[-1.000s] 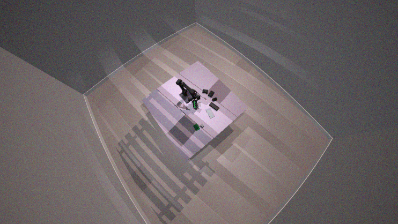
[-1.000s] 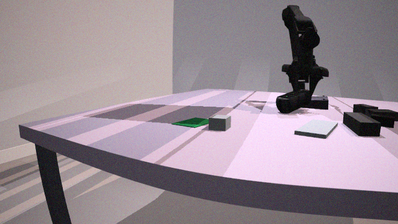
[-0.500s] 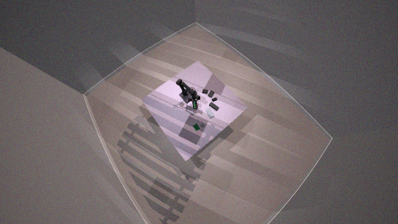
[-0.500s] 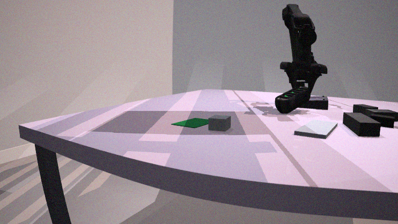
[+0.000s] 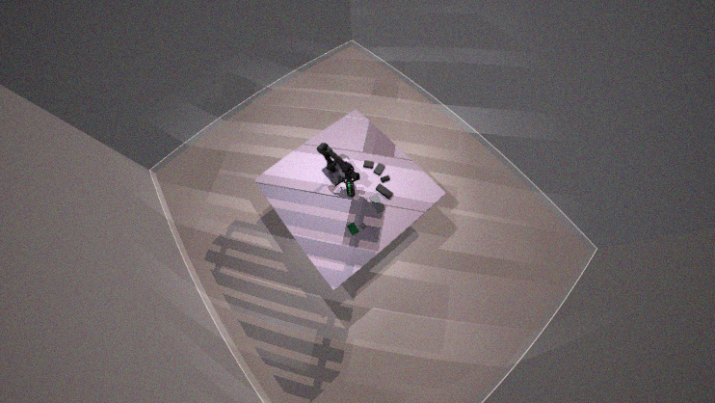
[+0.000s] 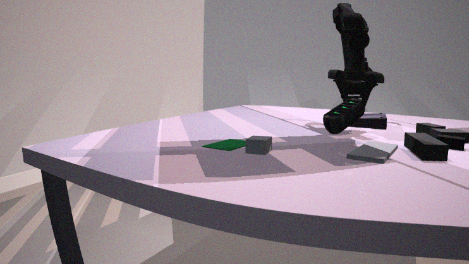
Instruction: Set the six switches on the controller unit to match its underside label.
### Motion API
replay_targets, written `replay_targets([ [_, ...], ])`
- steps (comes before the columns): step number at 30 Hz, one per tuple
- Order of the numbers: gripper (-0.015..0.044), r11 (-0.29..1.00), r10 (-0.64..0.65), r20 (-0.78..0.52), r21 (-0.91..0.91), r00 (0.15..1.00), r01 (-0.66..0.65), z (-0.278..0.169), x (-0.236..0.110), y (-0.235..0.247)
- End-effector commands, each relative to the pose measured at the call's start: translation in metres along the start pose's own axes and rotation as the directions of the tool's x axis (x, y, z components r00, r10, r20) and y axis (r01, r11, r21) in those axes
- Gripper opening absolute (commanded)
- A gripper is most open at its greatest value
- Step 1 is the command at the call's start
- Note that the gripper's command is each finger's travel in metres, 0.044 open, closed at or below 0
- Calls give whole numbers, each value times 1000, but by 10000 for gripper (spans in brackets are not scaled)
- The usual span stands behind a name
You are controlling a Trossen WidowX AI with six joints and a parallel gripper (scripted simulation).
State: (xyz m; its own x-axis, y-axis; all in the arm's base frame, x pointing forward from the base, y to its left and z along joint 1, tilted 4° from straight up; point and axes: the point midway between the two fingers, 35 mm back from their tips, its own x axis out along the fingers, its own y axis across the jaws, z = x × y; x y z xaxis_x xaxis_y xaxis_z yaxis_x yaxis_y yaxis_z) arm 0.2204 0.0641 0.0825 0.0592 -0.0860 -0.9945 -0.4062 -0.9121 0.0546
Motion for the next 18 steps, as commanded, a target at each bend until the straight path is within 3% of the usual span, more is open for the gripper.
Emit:
replay_targets([
  [1,335,1000,-8,3,1,1000,8,-6,-5,-2],
  [18,335,1000,-8,36,1,999,8,-16,-14,-1],
])
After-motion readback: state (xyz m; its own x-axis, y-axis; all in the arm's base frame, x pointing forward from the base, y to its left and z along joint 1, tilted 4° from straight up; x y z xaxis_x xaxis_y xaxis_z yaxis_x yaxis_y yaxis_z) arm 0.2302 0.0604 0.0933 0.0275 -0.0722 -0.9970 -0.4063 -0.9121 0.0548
